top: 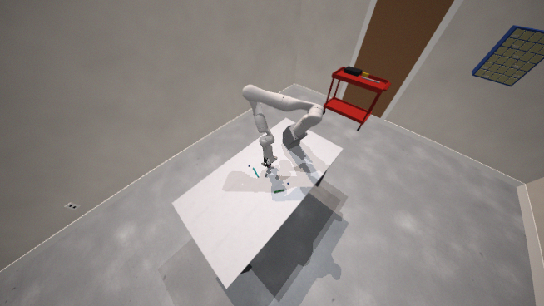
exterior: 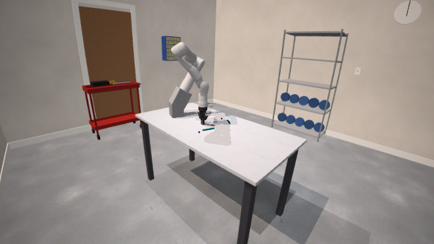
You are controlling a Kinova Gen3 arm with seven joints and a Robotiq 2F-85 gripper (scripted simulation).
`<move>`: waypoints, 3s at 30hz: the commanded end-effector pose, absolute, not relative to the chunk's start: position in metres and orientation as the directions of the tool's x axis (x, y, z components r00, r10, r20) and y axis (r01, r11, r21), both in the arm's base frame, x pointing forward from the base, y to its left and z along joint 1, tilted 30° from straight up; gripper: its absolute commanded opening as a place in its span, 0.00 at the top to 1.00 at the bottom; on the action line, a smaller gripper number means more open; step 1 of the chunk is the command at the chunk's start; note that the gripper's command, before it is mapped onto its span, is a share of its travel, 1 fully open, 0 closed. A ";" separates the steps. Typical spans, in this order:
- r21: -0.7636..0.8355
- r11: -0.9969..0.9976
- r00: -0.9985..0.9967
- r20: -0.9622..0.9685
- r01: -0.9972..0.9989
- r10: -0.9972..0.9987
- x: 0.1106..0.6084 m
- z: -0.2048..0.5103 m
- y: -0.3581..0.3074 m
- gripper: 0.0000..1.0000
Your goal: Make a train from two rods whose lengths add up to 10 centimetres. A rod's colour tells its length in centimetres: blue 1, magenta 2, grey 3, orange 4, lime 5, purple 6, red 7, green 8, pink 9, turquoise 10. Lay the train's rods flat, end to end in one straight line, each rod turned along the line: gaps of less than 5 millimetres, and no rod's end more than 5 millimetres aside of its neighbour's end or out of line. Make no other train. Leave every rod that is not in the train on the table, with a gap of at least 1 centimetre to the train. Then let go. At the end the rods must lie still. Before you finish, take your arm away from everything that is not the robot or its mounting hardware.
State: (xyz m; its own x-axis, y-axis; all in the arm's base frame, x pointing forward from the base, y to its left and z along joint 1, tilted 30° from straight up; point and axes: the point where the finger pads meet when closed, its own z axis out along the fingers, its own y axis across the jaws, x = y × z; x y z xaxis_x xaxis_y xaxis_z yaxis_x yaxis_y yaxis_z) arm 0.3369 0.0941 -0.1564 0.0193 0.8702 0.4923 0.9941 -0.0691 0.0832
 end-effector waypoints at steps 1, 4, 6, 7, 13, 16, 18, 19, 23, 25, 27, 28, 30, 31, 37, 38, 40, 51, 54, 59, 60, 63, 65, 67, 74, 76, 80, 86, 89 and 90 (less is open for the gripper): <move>0.084 -0.070 0.019 0.492 0.994 0.870 0.337 -0.156 0.094 0.95; 0.084 -0.070 0.019 0.492 0.994 0.870 0.337 -0.156 0.094 0.95; 0.084 -0.070 0.019 0.492 0.994 0.870 0.337 -0.156 0.094 0.95; 0.084 -0.070 0.019 0.492 0.994 0.870 0.337 -0.156 0.094 0.95; 0.084 -0.070 0.019 0.492 0.994 0.870 0.337 -0.155 0.093 0.95; 0.084 -0.070 0.019 0.492 0.994 0.870 0.337 -0.151 0.091 0.95; 0.084 -0.070 0.019 0.492 0.994 0.870 0.336 -0.148 0.089 0.95; 0.084 -0.070 0.019 0.492 0.994 0.870 0.336 -0.148 0.089 0.95; 0.084 -0.070 0.019 0.492 0.994 0.870 0.335 -0.135 0.082 0.95; 0.084 -0.070 0.019 0.492 0.994 0.870 0.334 -0.127 0.077 0.95; 0.084 -0.070 0.019 0.492 0.994 0.870 0.333 -0.119 0.073 0.95; 0.084 -0.070 0.019 0.492 0.994 0.870 0.332 -0.114 0.070 0.95; 0.084 -0.070 0.019 0.492 0.994 0.870 0.331 -0.106 0.065 0.95; 0.084 -0.070 0.019 0.492 0.994 0.870 0.331 -0.102 0.063 0.95; 0.084 -0.070 0.019 0.492 0.994 0.870 0.329 -0.088 0.055 0.95; 0.084 -0.070 0.019 0.492 0.994 0.870 0.328 -0.085 0.054 0.95; 0.084 -0.070 0.019 0.492 0.994 0.870 0.328 -0.080 0.051 0.95; 0.084 -0.070 0.019 0.492 0.994 0.870 0.327 -0.070 0.045 0.95; 0.084 -0.070 0.019 0.492 0.994 0.870 0.327 -0.070 0.045 0.95; 0.084 -0.070 0.019 0.492 0.994 0.870 0.327 -0.070 0.045 0.95; 0.084 -0.070 0.019 0.492 0.994 0.870 0.327 -0.070 0.045 0.95; 0.098 -0.039 -0.014 0.487 0.994 0.873 0.326 -0.066 0.051 0.95; 0.136 0.043 -0.103 0.472 0.990 0.876 0.325 -0.058 0.068 0.95; 0.193 0.162 -0.233 0.446 0.968 0.864 0.322 -0.045 0.092 0.95; 0.320 0.403 -0.505 0.369 0.857 0.780 0.310 -0.016 0.146 0.95; 0.359 0.469 -0.581 0.341 0.807 0.739 0.304 -0.006 0.162 0.95; 0.378 0.499 -0.617 0.326 0.780 0.716 0.301 -0.002 0.171 0.95; 0.378 0.499 -0.617 0.326 0.780 0.716 0.301 -0.002 0.171 0.95; 0.378 0.499 -0.617 0.326 0.780 0.716 0.301 -0.002 0.171 0.95; 0.378 0.499 -0.617 0.326 0.780 0.716 0.301 -0.002 0.171 0.95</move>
State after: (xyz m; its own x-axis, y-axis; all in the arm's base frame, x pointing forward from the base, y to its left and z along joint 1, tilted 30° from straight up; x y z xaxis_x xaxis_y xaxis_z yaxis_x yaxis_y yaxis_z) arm 0.3013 0.1704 -0.0018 -0.6160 0.7169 0.3266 0.7803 0.4984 0.3777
